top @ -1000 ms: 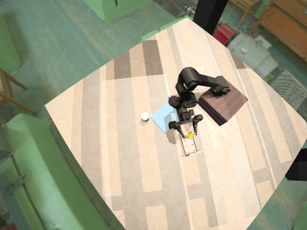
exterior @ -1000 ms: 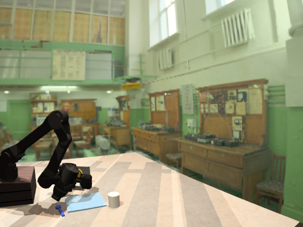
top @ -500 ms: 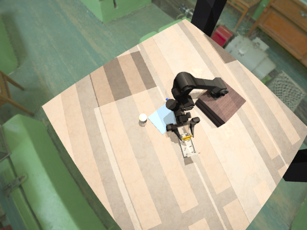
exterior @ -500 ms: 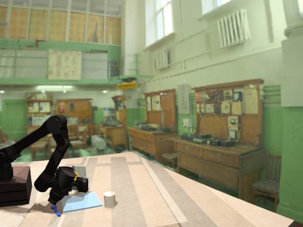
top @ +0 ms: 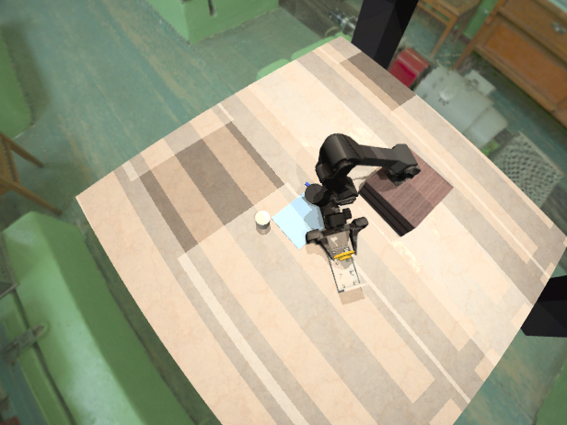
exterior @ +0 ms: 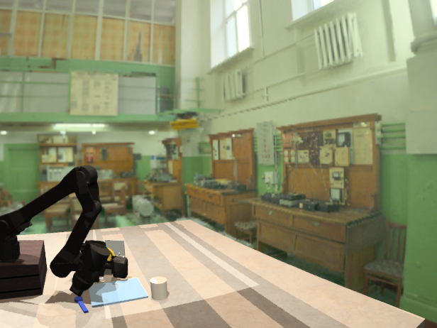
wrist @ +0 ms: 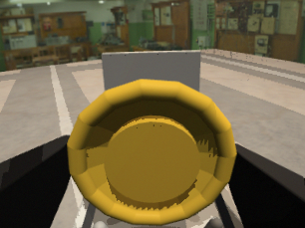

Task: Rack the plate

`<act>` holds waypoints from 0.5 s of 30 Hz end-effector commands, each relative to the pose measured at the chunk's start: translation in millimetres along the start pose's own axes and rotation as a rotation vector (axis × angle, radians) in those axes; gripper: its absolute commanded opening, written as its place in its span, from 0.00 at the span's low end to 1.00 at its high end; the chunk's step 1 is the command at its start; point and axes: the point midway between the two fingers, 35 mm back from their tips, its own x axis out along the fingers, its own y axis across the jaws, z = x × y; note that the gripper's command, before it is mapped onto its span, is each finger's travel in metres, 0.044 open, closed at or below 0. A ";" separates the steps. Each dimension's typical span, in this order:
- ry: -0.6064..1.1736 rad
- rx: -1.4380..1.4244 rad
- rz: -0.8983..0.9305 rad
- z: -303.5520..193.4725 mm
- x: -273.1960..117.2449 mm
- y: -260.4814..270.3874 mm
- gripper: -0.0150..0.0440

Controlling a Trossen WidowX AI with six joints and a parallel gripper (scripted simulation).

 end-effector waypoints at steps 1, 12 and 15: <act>0.000 0.000 0.000 0.0 0.0 0.0 0.83; -0.001 -0.005 0.000 6.1 0.0 -1.1 0.93; -0.003 -0.026 -0.001 32.6 0.0 -3.7 0.93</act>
